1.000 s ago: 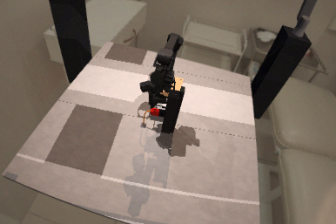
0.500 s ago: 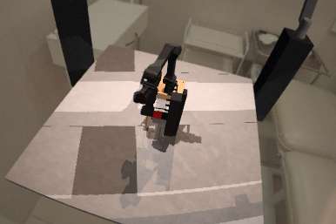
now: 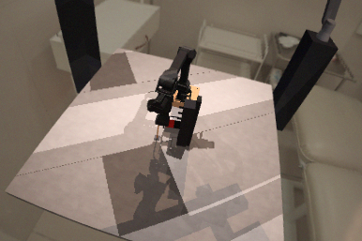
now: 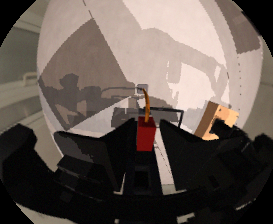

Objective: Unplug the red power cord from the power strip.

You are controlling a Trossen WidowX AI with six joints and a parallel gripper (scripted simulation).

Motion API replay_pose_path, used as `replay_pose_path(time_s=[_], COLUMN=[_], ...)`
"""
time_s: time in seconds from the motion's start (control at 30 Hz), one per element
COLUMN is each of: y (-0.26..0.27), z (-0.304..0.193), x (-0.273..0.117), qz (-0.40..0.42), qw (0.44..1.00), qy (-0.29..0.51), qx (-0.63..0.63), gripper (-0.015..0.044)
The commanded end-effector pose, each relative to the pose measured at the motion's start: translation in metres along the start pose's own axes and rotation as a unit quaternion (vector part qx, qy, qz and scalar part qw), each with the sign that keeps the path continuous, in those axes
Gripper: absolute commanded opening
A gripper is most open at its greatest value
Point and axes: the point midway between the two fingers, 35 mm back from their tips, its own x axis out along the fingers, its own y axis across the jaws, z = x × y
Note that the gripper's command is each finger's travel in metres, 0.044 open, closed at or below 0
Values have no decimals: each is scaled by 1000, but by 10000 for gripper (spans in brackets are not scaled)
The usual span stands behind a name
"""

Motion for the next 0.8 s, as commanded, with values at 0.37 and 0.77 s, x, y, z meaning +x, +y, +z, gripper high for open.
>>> replay_pose_path(time_s=[0.37, 0.77], y=[-1, -1], z=[-21, -21], x=[0, 11], qz=[1, 1], qw=[1000, 1000], qy=[2, 2], qx=[1, 1], gripper=[160, 160])
